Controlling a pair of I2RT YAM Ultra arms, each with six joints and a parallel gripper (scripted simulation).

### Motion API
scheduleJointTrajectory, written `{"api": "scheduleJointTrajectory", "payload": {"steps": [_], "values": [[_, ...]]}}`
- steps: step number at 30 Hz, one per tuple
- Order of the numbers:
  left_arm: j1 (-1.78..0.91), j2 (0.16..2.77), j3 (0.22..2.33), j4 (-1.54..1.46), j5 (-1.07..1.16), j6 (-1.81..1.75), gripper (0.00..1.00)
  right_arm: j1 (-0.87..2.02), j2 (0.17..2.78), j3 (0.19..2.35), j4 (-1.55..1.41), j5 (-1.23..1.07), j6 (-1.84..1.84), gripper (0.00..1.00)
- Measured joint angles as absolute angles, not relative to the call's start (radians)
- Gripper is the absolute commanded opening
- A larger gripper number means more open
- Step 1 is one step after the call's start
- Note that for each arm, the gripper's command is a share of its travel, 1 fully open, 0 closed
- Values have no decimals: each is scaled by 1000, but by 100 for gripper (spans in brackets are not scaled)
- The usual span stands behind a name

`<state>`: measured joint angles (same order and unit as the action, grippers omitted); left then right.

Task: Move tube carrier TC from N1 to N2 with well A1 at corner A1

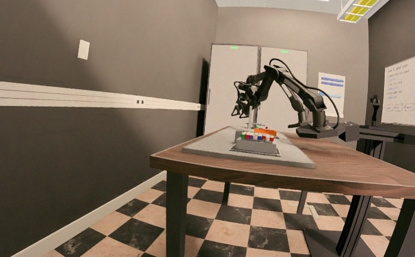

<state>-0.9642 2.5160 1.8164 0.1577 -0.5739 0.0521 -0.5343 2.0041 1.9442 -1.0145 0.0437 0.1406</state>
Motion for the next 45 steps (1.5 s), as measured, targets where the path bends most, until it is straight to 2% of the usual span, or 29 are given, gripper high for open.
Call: {"api": "scheduleJointTrajectory", "payload": {"steps": [24,36,45], "values": [[-965,2498,1779,165,-559,60,100,-534,1996,1914,-974,39,138,100],[-1126,2148,1452,204,-468,112,100,-535,1778,1525,-799,10,119,100],[-1312,1727,991,250,-377,166,100,-553,1475,1065,-640,-28,95,100]]}}
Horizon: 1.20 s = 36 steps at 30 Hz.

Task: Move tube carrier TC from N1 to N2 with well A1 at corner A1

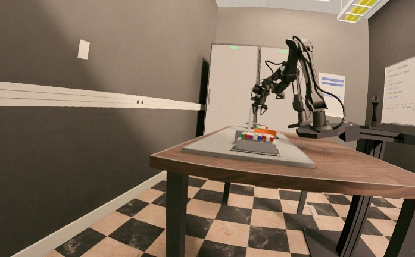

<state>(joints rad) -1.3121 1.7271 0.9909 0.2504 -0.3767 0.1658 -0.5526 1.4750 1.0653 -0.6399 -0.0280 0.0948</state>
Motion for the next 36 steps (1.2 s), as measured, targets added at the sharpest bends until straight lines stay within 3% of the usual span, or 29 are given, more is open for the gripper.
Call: {"api": "scheduleJointTrajectory", "payload": {"steps": [5,16,36], "values": [[-1410,1502,760,267,-327,193,100,-567,1285,815,-590,-54,77,100],[-1488,1267,569,291,-294,217,100,-598,1044,570,-545,-96,47,100],[-1491,1261,562,291,-294,218,100,-520,1031,565,-577,-101,-96,100]]}}
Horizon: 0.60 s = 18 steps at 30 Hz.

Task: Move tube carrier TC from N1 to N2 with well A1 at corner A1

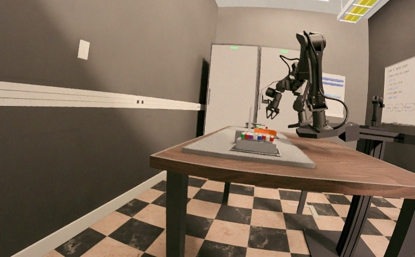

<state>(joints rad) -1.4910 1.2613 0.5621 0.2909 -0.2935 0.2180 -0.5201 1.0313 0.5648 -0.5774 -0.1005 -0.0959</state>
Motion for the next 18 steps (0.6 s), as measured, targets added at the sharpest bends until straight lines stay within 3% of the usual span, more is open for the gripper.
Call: {"api": "scheduleJointTrajectory", "payload": {"steps": [18], "values": [[-1491,1261,562,291,-294,218,100,-136,1292,796,-699,-95,-569,100]]}}
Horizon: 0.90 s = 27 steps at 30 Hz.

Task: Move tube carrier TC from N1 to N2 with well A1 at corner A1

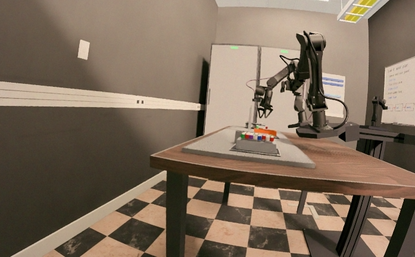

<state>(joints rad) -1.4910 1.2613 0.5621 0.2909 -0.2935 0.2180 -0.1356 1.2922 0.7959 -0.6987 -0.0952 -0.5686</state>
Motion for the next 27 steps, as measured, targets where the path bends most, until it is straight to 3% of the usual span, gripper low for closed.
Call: {"api": "scheduleJointTrajectory", "payload": {"steps": [27], "values": [[-1491,1261,562,291,-294,218,100,401,1662,1122,-899,-79,-1262,100]]}}
